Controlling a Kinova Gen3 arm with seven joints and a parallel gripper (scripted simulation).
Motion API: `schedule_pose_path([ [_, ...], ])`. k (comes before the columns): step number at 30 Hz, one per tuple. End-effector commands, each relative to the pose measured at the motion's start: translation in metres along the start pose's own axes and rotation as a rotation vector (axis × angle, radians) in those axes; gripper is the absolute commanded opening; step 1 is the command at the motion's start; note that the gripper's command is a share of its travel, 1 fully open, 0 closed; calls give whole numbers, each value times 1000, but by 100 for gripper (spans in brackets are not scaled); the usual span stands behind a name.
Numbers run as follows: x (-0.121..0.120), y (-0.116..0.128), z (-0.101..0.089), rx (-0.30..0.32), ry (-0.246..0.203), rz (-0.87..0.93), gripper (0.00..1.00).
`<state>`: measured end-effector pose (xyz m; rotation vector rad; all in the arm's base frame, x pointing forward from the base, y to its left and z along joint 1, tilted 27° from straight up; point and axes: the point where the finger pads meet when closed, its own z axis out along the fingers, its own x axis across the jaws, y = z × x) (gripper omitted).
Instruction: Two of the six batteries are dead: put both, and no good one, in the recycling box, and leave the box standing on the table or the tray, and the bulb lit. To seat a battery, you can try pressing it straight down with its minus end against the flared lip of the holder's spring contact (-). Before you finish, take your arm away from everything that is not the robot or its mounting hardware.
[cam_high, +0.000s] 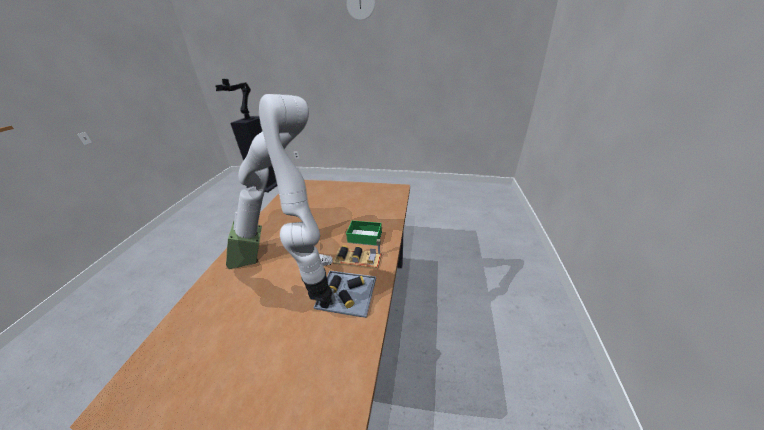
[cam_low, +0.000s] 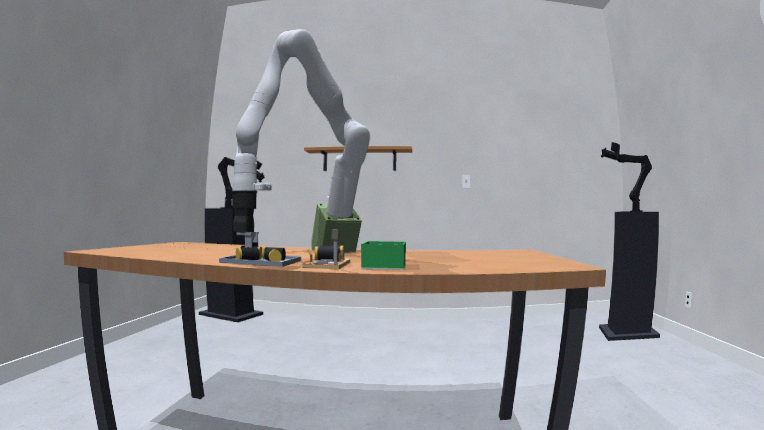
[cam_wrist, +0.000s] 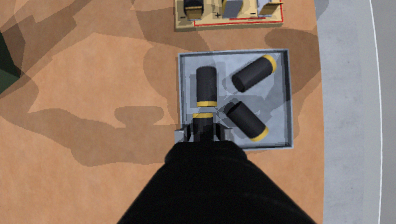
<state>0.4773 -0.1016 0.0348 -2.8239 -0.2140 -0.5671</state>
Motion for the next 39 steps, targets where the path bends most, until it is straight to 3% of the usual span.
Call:
schedule_pose_path([
  [1,0,1,-1,-1,1,0,90],
  [8,0,1,-7,-1,1,0,90],
  [24,0,0,-62,-1,1,0,90],
  [39,0,0,-74,-1,1,0,90],
])
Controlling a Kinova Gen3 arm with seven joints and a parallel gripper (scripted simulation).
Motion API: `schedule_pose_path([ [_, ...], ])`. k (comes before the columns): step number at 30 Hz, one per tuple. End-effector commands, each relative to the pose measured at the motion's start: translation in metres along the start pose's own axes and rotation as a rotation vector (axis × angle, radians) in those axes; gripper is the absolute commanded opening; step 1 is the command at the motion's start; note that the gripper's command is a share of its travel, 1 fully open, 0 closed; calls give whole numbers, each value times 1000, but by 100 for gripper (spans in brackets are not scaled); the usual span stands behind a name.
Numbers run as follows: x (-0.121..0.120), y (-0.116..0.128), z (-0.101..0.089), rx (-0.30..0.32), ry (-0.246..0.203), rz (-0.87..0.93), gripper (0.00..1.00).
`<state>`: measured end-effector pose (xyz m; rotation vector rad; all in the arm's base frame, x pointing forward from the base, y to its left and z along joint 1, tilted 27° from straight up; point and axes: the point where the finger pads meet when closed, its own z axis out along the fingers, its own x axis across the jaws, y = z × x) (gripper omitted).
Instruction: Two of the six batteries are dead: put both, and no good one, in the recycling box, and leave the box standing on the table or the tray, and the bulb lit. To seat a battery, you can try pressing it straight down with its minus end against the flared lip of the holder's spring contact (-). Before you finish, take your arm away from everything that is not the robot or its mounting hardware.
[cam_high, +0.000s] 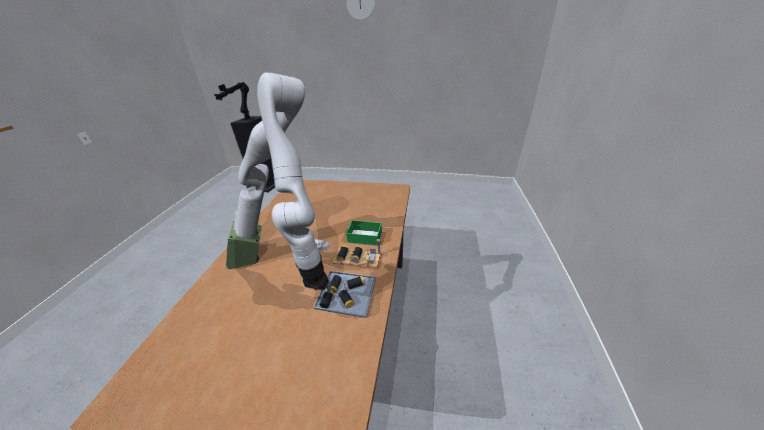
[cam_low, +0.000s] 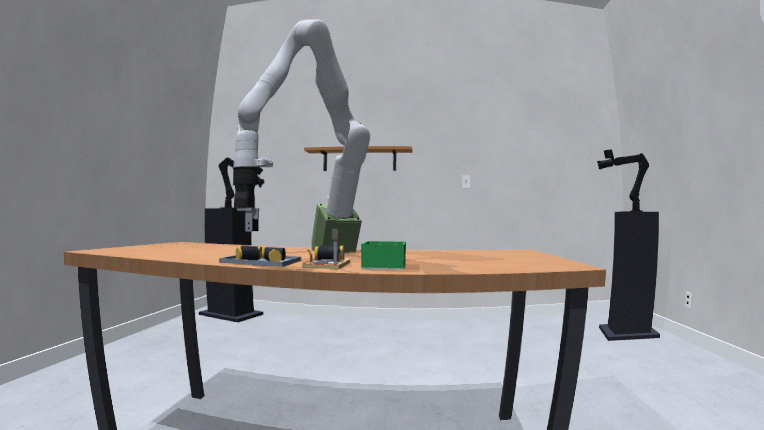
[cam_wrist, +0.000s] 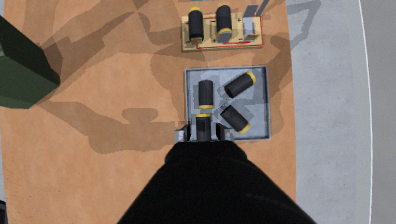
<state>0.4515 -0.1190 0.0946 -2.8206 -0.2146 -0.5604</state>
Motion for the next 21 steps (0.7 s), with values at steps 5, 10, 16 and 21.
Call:
schedule_pose_path([
  [5,2,2,-35,-6,5,-1,90],
  [10,2,1,-59,-6,5,-1,90],
  [16,1,1,-64,-6,5,-1,90],
  [21,2,1,-64,-6,5,-1,90],
])
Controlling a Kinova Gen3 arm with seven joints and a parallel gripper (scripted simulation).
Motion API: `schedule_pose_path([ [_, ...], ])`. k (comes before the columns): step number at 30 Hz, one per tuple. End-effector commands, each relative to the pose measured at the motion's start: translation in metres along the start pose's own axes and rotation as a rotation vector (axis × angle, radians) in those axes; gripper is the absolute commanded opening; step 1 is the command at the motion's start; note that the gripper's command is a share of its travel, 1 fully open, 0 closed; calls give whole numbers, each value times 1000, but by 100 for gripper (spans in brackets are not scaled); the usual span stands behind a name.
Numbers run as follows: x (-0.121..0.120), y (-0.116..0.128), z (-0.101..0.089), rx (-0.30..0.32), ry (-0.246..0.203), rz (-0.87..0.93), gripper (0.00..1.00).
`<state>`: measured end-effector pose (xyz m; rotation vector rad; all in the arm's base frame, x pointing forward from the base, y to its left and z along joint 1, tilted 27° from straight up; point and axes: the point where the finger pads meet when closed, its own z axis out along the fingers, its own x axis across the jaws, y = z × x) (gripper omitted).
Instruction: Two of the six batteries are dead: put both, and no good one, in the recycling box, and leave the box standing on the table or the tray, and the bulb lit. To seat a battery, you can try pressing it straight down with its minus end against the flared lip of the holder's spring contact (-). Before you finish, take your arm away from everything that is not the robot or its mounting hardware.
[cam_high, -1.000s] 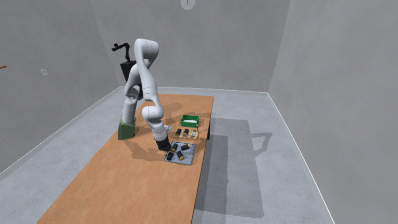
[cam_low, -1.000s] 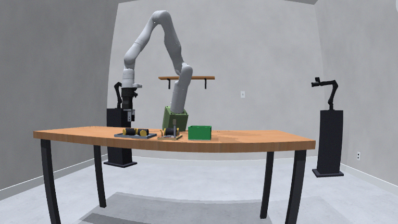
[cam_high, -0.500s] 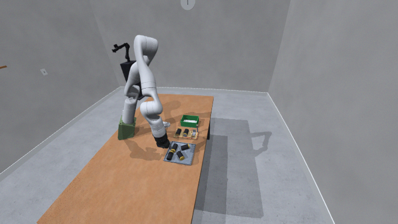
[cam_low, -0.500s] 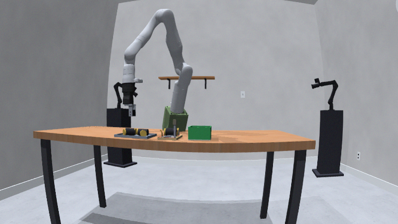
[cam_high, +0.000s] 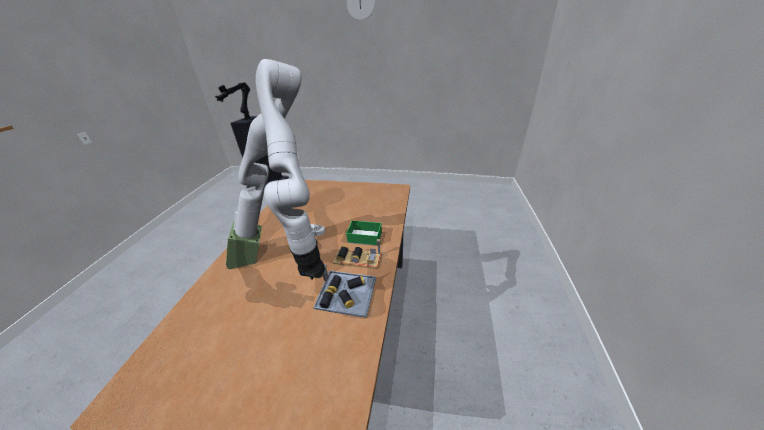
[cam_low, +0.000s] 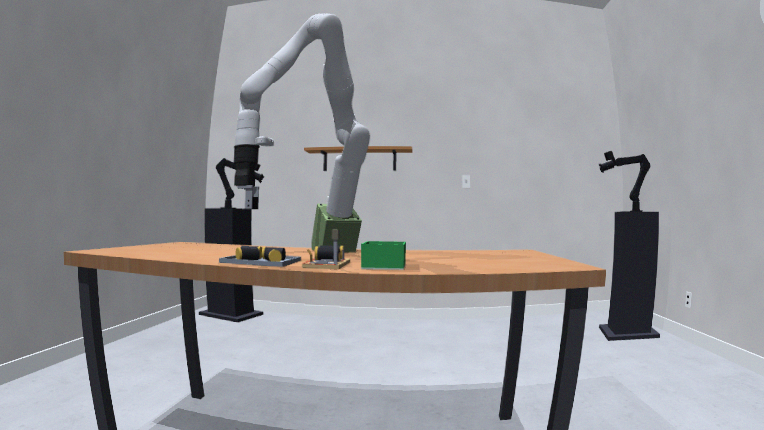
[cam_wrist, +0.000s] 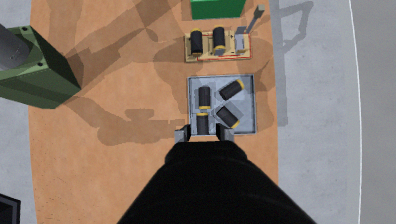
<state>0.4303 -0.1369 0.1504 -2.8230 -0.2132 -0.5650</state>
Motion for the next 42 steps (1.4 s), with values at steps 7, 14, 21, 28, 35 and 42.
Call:
schedule_pose_path([
  [7,9,-8,-1,-3,2,-1,90],
  [14,27,-28,-1,-3,2,-1,90],
  [21,56,-58,-1,-3,2,-1,90],
  [28,73,-77,-1,-3,2,-1,90],
  [35,86,-91,-1,-3,2,-1,90],
  [42,88,-92,-1,-3,2,-1,90],
])
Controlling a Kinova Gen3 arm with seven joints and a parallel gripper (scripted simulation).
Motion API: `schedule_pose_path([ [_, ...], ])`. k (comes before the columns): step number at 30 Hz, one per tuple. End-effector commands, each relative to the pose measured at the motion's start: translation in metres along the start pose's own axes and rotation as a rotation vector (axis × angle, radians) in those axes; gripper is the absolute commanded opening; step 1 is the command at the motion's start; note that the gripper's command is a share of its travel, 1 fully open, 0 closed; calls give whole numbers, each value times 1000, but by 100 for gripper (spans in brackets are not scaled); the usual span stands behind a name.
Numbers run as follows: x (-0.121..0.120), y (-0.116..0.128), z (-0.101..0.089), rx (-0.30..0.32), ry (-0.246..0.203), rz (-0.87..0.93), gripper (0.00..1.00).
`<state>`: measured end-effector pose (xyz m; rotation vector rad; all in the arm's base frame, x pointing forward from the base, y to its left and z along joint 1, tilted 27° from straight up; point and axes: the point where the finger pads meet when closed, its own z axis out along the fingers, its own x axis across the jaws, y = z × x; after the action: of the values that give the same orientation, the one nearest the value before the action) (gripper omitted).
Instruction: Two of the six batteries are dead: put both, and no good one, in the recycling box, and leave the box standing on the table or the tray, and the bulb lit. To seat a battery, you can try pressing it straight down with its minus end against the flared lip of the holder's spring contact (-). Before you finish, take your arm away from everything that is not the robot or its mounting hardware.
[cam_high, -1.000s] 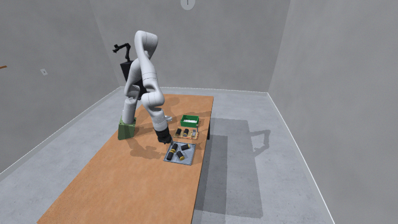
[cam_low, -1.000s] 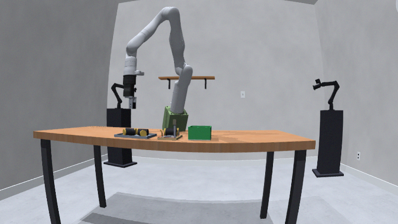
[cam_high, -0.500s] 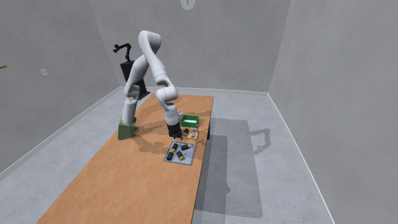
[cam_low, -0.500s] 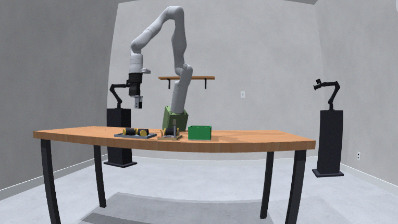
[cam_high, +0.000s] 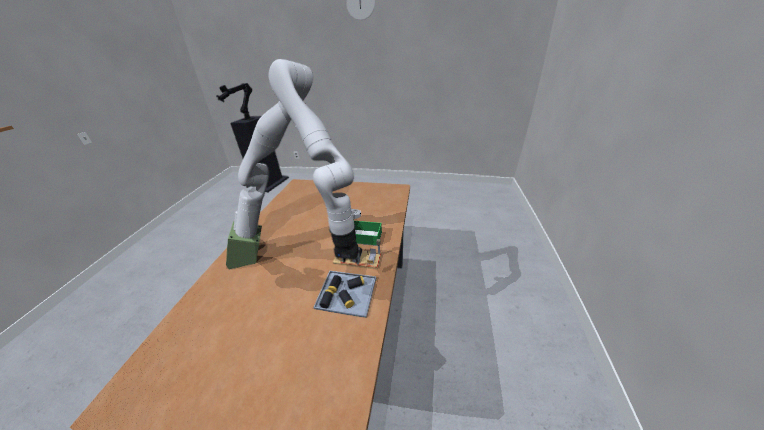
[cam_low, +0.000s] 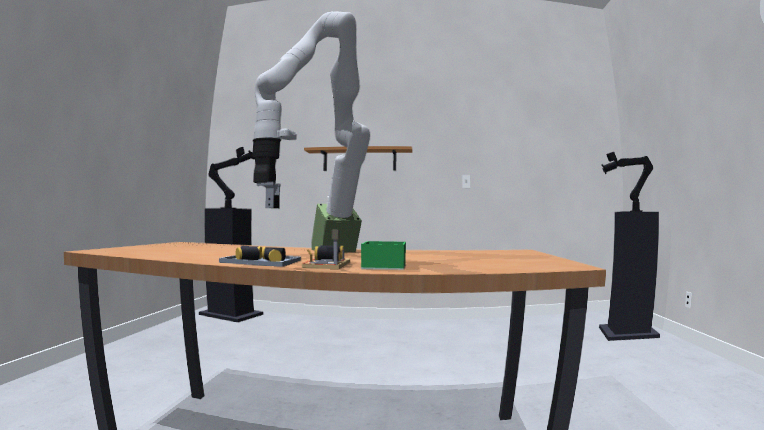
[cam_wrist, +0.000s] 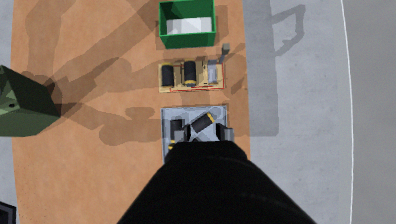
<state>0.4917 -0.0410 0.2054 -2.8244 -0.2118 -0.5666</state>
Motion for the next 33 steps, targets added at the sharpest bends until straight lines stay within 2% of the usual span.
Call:
schedule_pose_path([
  [1,1,0,-1,-1,1,-2,90],
  [33,1,0,-1,-1,1,-13,90],
])
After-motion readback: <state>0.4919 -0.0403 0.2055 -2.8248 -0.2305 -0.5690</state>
